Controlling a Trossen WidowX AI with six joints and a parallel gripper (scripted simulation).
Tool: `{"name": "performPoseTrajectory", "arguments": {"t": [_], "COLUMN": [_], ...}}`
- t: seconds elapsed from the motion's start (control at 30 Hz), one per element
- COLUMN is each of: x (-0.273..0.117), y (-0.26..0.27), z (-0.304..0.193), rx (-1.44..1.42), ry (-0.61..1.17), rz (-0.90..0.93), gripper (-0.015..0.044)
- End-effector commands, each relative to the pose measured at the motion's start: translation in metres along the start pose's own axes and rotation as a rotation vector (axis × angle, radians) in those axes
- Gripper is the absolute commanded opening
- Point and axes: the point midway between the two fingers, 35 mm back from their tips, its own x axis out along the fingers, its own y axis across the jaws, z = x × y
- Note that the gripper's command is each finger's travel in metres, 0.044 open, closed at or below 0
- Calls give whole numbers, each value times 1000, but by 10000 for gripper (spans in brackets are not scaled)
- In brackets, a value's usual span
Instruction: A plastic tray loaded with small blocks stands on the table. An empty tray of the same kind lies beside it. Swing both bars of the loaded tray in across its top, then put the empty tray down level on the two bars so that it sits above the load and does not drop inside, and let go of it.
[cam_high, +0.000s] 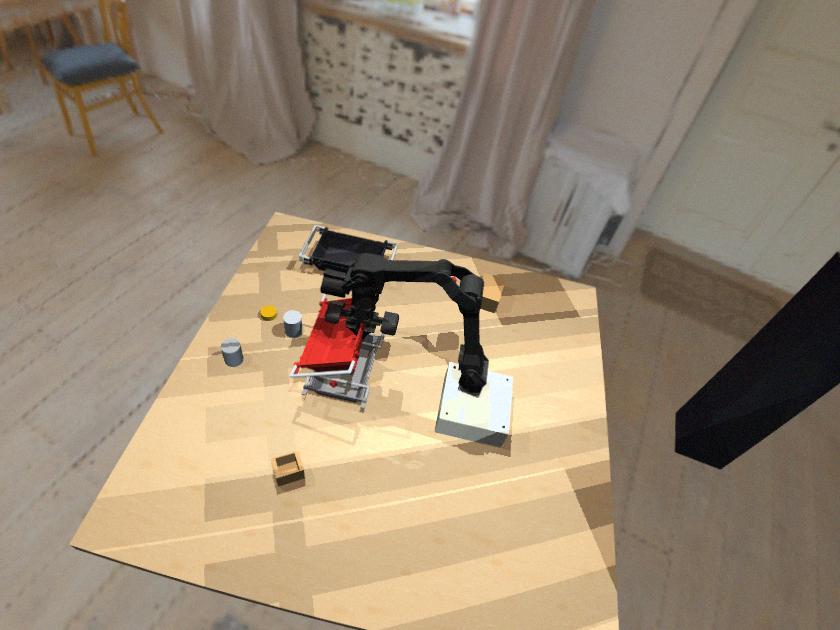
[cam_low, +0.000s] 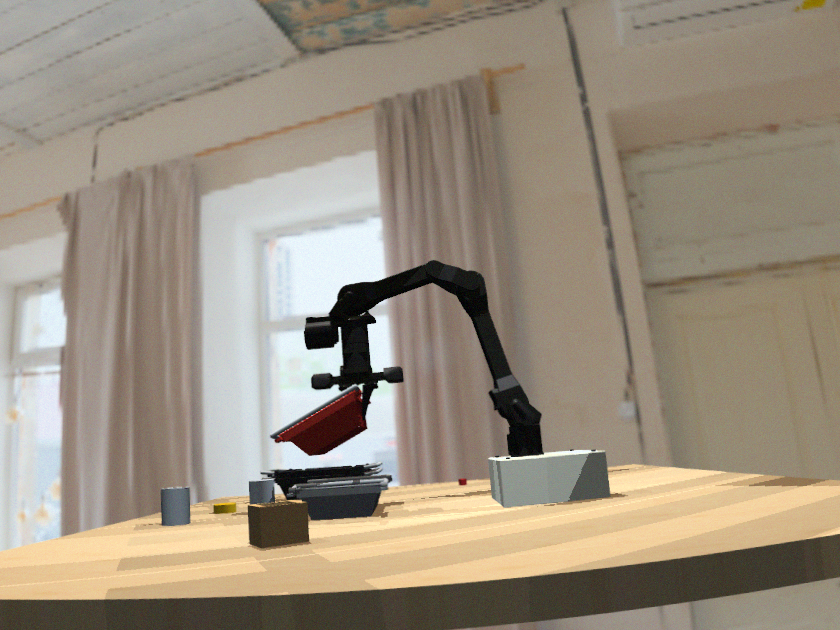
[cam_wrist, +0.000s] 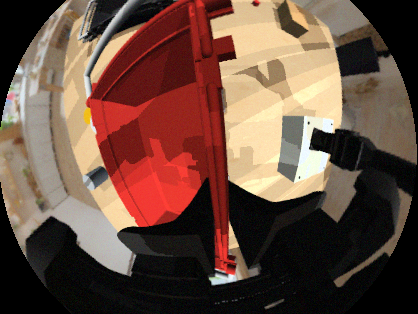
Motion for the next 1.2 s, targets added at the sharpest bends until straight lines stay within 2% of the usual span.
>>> {"name": "performPoseTrajectory", "arguments": {"t": [0.0, 1.17], "x": [-3, 53], "y": [1, 0], "z": [0, 0], "rx": [3, 3], "ry": [-2, -2], "rz": [14, 14], "gripper": [0, 0]}}
